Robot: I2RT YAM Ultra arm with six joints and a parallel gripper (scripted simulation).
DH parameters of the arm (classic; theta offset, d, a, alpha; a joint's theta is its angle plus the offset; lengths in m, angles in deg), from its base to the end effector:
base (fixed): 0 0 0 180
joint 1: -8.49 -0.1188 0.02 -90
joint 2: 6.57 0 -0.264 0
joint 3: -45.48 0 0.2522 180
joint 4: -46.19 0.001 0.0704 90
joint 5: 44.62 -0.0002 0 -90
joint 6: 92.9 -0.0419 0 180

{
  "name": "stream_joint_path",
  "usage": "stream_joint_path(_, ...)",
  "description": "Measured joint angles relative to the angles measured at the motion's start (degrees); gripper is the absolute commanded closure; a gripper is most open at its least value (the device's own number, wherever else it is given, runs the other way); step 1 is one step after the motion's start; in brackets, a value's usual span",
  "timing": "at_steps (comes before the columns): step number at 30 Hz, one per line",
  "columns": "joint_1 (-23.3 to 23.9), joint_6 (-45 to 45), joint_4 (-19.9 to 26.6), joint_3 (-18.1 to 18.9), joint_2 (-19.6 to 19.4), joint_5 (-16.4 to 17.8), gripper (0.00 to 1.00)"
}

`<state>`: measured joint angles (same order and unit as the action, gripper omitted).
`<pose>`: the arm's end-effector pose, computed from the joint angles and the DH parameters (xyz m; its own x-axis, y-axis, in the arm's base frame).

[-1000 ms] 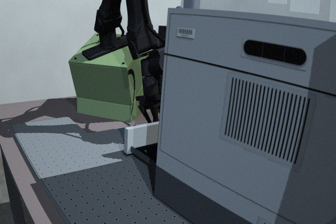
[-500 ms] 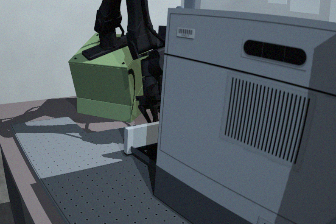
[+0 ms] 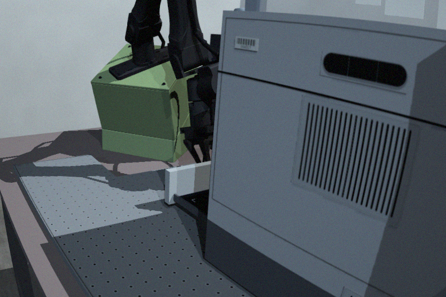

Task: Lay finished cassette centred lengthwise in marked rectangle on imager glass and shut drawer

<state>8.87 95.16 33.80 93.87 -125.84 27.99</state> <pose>0.2891 -0.0134 0.0166 -0.0414 -0.9446 0.3256 -0.8669 -0.1281 -0.4818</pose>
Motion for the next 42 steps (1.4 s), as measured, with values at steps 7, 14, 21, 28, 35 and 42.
stream_joint_path(7, 0.0, 0.0, 0.0, 0.0, 0.0, 0.0, 0.65)
stream_joint_path(14, 0.0, 0.0, 0.0, 0.0, 0.0, 0.0, 0.65)
stream_joint_path(21, 0.0, 0.0, 0.0, 0.0, 0.0, 0.0, 0.65)
stream_joint_path(28, -0.1, -0.1, 0.5, 0.0, 0.5, -0.1, 0.65)
stream_joint_path(35, -0.7, -0.5, 1.6, -0.5, 3.2, -0.4, 0.65)
stream_joint_path(42, -1.2, -0.9, 3.1, -1.7, 4.9, -0.6, 0.65)
